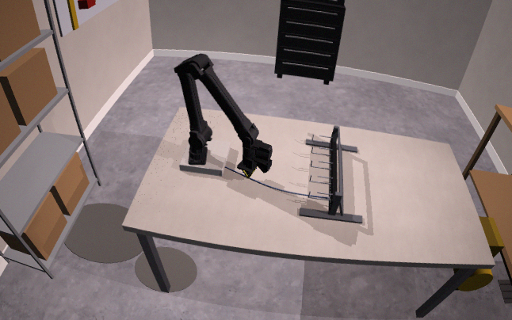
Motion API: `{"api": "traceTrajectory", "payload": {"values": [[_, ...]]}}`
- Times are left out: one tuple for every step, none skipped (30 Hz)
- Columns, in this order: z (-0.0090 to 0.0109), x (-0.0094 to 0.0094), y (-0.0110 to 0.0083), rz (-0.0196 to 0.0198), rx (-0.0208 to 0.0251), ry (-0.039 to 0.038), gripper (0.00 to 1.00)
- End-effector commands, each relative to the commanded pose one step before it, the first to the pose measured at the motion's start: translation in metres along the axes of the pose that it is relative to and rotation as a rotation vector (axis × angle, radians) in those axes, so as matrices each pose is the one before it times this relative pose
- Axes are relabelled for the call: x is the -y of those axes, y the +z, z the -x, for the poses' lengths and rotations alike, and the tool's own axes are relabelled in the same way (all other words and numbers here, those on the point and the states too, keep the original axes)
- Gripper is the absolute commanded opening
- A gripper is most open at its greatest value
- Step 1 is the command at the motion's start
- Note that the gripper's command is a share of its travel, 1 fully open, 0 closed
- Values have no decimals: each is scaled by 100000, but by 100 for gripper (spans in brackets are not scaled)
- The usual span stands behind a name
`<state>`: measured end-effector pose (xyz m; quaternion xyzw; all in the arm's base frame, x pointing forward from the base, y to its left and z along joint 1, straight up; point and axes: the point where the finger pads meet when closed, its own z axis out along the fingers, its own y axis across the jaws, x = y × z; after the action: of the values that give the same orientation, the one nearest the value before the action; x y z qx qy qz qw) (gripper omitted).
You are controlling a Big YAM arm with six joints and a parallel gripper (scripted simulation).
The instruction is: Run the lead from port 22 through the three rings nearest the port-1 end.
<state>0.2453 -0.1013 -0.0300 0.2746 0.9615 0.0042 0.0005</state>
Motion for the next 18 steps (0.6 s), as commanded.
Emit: {"api": "traceTrajectory", "payload": {"values": [[299,-221,222,-279,710,565,0],[0,0,-3,-2,-11,0,0],[-1,0,-8,-5,-29,0,0],[-2,1,-14,-10,-55,1,0],[-3,1,-23,-16,-88,1,0],[-5,1,-33,-23,-127,2,0],[7,-1,-66,-15,-84,2,0],[46,-8,-142,21,119,2,0],[56,-10,-176,26,147,2,0],[66,-12,-212,31,177,2,0],[222,-39,-251,142,802,0,0],[268,-48,-290,173,976,0,0],[0,0,0,0,0,0,0],[0,0,0,0,0,0,0],[226,-39,-205,109,613,2,0],[206,-35,-152,68,383,4,0],[228,-39,-169,75,424,4,0],[250,-43,-186,82,466,4,0]]}}
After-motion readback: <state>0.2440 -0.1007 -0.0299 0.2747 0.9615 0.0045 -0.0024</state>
